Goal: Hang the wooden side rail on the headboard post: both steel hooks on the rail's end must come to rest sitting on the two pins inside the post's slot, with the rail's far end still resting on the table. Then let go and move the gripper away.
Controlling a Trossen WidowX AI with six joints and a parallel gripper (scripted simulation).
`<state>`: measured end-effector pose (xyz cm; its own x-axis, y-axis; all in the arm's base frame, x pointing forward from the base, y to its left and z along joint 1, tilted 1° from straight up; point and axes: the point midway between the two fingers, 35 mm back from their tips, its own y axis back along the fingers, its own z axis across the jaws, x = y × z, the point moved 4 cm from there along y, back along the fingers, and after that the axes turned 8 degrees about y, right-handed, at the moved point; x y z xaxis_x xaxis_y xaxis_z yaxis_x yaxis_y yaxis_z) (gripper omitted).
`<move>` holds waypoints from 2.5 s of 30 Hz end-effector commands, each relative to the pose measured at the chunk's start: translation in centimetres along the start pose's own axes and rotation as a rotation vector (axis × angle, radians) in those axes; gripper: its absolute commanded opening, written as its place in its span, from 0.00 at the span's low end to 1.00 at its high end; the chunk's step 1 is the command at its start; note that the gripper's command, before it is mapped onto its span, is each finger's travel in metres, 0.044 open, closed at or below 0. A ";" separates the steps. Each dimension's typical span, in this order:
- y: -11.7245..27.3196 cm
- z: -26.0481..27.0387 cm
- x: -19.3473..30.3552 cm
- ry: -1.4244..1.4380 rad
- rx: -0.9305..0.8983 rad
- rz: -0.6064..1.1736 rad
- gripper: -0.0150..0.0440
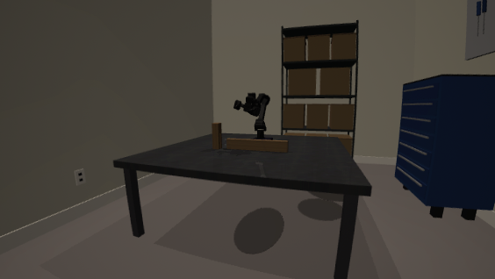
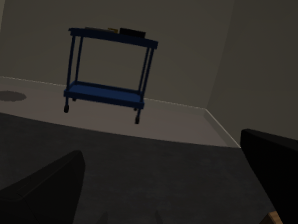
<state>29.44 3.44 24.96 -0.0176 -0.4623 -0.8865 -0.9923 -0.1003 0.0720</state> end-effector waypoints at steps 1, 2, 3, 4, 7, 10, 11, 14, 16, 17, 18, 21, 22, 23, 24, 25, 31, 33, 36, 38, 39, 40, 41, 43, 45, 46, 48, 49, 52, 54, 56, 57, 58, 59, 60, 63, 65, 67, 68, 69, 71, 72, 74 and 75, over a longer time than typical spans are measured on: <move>0.4 -0.9 4.8 -0.055 0.054 0.086 1.00; 0.6 -1.2 5.8 -0.067 0.068 0.105 1.00; 0.8 -1.4 6.9 -0.080 0.082 0.123 1.00; 1.1 -1.6 7.9 -0.093 0.097 0.142 1.00; 2.1 -2.1 10.8 -0.134 0.141 0.196 1.00; 3.5 -2.4 13.6 -0.178 0.187 0.249 1.00; 4.0 -2.5 14.5 -0.194 0.202 0.266 1.00; 5.6 -2.6 17.0 -0.242 0.250 0.316 1.00; 6.7 -2.5 18.4 -0.271 0.279 0.345 1.00; 7.0 -2.5 18.7 -0.279 0.287 0.353 1.00; 7.1 -2.5 18.9 -0.282 0.290 0.355 1.00; 7.1 -2.5 18.9 -0.282 0.290 0.355 1.00; 7.1 -2.5 18.9 -0.282 0.290 0.355 1.00; 7.1 -2.5 18.9 -0.282 0.290 0.355 1.00; 7.1 -2.5 18.9 -0.282 0.290 0.355 1.00; 7.1 -2.5 18.9 -0.282 0.290 0.355 1.00; 7.1 -2.5 18.9 -0.282 0.290 0.355 1.00; 7.1 -2.5 18.9 -0.282 0.290 0.355 1.00; 7.1 -2.5 18.9 -0.282 0.290 0.355 1.00; 7.1 -2.5 18.9 -0.282 0.290 0.355 1.00; 7.1 -2.5 18.9 -0.282 0.290 0.355 1.00; 7.0 -2.5 18.8 -0.287 0.291 0.360 1.00; 6.7 -2.5 18.8 -0.303 0.293 0.372 1.00; 5.8 -2.6 18.7 -0.356 0.306 0.420 1.00; 4.9 -2.7 18.5 -0.409 0.323 0.472 1.00; 4.5 -2.7 18.4 -0.432 0.334 0.498 1.00; 3.7 -2.6 18.0 -0.473 0.357 0.549 1.00; 3.3 -2.5 17.8 -0.491 0.370 0.573 1.00; 2.3 -2.3 16.9 -0.532 0.415 0.643 1.00; 1.8 -2.1 16.2 -0.551 0.449 0.684 1.00; 1.3 -1.9 15.4 -0.562 0.486 0.721 1.00; 1.1 -1.8 14.9 -0.565 0.505 0.737 1.00; 0.9 -1.7 14.4 -0.566 0.525 0.752 1.00; 0.8 -1.6 13.9 -0.565 0.546 0.765 1.00; 0.6 -1.5 13.4 -0.563 0.567 0.776 1.00; 0.3 -1.2 11.7 -0.549 0.627 0.798 1.00; 0.3 -1.1 11.3 -0.545 0.641 0.801 1.00; 0.3 -1.1 11.3 -0.545 0.641 0.801 1.00; 0.3 -1.1 11.3 -0.545 0.641 0.801 1.00; 0.3 -1.1 11.3 -0.545 0.641 0.801 1.00; 0.3 -1.1 11.3 -0.545 0.641 0.801 1.00; 0.3 -1.1 11.3 -0.545 0.641 0.801 1.00; 0.3 -1.1 11.3 -0.545 0.641 0.801 1.00; 0.3 -1.1 11.3 -0.545 0.641 0.801 1.00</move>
<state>29.06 -2.84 15.33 -0.5675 0.2640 -0.7799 -0.5543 0.5779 0.5990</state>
